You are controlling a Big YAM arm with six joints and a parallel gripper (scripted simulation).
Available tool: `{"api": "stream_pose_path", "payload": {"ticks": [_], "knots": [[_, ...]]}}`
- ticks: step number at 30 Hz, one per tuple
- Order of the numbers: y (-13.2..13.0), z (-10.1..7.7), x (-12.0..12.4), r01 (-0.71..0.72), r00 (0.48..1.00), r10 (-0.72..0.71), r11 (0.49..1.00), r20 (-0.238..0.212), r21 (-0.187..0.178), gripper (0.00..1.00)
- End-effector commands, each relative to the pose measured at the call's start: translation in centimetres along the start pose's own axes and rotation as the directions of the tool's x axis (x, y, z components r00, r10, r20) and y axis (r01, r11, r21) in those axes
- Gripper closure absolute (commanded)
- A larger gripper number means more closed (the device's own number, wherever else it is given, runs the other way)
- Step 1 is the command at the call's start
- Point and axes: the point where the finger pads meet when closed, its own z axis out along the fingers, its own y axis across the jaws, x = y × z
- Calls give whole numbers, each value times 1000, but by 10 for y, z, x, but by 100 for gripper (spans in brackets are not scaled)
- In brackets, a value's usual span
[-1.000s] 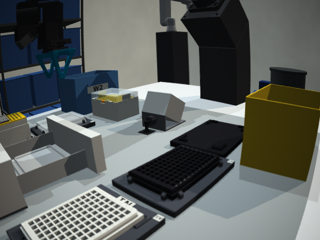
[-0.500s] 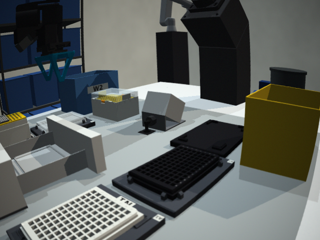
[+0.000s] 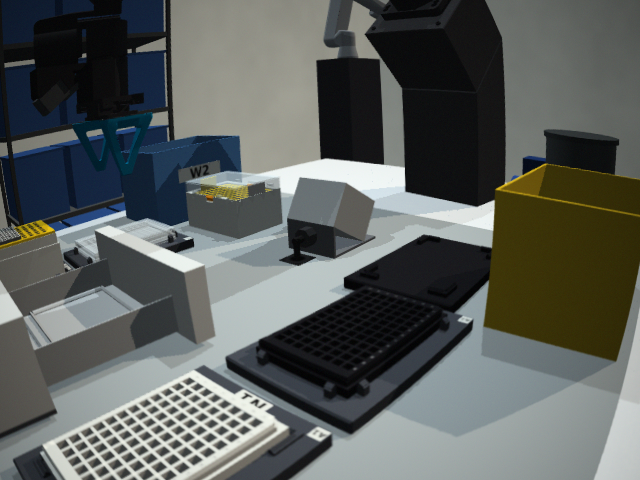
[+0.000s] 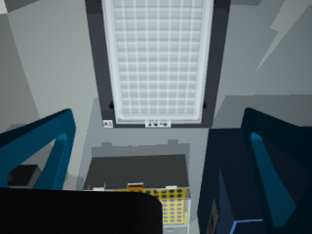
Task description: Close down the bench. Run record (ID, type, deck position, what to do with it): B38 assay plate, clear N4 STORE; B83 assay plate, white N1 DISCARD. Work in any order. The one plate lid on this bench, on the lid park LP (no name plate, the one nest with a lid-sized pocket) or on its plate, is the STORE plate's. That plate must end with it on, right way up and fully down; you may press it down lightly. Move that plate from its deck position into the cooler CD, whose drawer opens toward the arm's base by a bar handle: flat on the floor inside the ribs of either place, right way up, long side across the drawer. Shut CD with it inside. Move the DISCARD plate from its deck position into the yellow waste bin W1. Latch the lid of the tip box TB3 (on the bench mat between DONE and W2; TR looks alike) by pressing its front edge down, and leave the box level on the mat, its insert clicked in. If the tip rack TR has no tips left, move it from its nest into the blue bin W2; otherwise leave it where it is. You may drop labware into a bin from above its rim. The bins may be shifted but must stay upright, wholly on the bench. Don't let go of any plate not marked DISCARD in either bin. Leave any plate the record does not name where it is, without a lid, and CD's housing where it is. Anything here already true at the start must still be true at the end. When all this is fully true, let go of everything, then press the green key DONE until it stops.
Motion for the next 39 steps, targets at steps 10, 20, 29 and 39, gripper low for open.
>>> {"api": "stream_pose_path", "payload": {"ticks": [10,20,29,39], "knots": [[-1,18,-12,-2,1000,2,1000,16,4,0],[-4,28,-13,-5,1000,5,1000,19,9,0],[-2,40,-13,-3,1000,3,1000,18,5,0],[-2,51,-12,-4,1000,3,1000,17,4,0]]}}
